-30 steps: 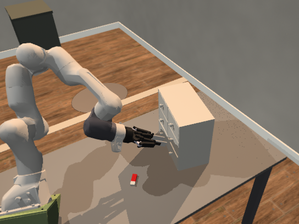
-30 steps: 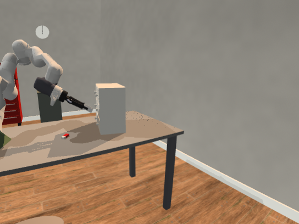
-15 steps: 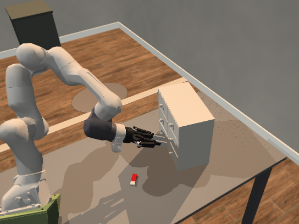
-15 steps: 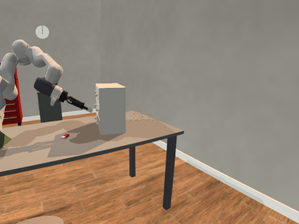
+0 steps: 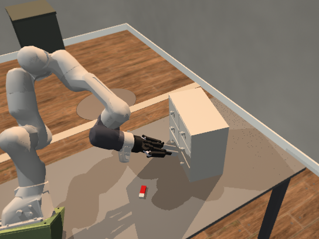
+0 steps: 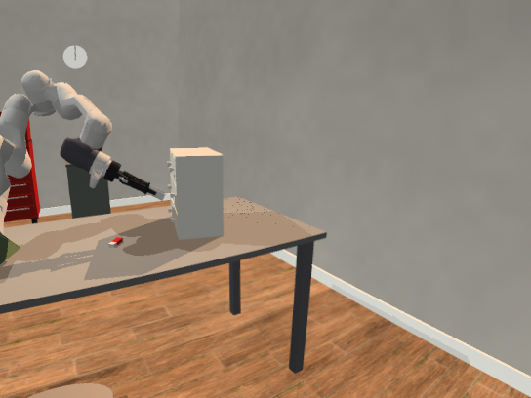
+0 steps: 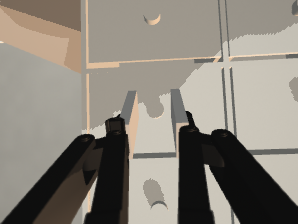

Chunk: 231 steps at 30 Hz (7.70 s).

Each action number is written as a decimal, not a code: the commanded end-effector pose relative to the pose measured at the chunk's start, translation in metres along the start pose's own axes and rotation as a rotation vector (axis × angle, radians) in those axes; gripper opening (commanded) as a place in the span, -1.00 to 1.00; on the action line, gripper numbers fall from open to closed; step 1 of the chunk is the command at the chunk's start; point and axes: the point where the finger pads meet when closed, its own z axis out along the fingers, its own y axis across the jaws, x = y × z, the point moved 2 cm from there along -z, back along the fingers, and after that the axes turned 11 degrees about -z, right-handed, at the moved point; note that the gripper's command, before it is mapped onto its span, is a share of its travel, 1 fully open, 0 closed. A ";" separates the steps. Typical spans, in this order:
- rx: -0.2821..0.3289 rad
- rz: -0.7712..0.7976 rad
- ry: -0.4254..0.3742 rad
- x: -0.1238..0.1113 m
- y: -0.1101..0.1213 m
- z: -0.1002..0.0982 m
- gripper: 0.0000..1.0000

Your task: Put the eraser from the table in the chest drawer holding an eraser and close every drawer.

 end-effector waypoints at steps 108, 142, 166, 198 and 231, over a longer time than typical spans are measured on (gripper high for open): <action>0.001 -0.003 0.001 -0.013 -0.002 0.024 -0.84; 0.001 -0.003 0.001 0.007 0.002 -0.010 -0.84; 0.001 -0.003 0.001 0.016 0.003 -0.027 -0.84; 0.001 -0.003 0.001 0.017 0.003 -0.028 -0.65; 0.001 -0.003 0.001 0.043 0.008 -0.081 -0.60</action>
